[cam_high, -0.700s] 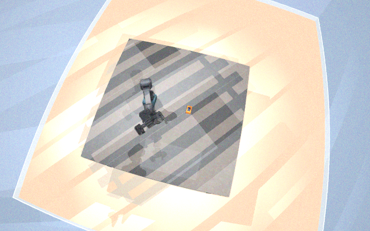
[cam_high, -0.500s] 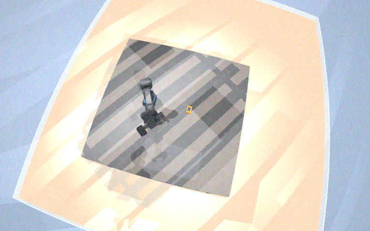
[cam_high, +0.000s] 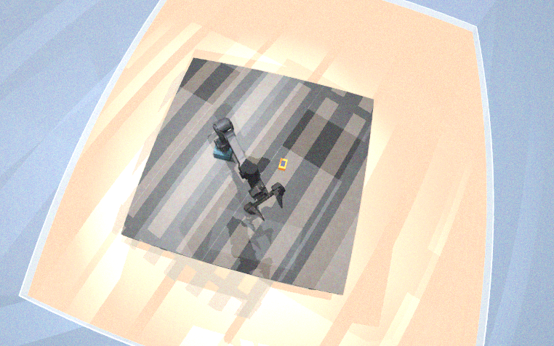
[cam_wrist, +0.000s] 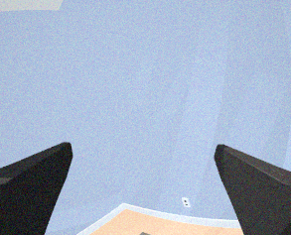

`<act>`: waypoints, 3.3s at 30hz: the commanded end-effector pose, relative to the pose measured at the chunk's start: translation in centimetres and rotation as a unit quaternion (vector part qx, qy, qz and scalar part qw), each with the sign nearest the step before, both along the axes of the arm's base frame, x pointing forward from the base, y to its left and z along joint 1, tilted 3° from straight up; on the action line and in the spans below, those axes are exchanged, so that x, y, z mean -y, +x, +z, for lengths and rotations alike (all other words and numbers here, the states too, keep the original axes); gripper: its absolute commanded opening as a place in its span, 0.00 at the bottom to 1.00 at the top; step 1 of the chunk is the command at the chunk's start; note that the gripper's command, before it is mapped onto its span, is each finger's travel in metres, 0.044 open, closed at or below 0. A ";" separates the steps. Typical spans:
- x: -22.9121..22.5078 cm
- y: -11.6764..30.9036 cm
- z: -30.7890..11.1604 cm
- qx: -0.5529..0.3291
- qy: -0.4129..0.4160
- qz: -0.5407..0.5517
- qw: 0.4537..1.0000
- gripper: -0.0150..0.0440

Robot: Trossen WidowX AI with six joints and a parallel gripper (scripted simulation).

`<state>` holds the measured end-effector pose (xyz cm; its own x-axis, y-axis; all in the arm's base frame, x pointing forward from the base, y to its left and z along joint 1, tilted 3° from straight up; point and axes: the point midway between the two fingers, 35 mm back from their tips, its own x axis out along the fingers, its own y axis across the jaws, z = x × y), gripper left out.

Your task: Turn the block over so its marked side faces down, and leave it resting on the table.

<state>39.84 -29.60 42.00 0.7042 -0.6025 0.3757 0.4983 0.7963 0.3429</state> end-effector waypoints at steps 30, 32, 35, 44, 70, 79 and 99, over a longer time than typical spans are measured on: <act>-34.8 -0.5 -33.8 -0.761 0.071 0.305 0.567 1.00; -36.1 -3.2 -34.6 -0.799 0.057 0.312 0.511 1.00; -36.9 -5.0 -34.9 -0.822 0.046 0.314 0.472 1.00; -36.3 -4.7 -37.3 -0.822 0.046 0.314 0.472 1.00; -36.2 -4.6 -41.6 -0.822 0.046 0.314 0.472 1.00; -36.1 -4.6 -43.1 -0.822 0.046 0.314 0.472 1.00; -36.1 -4.6 -43.2 -0.822 0.046 0.314 0.472 0.63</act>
<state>35.30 6.55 -0.93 0.0524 -0.0384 -0.9979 -0.1705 0.9843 -0.0468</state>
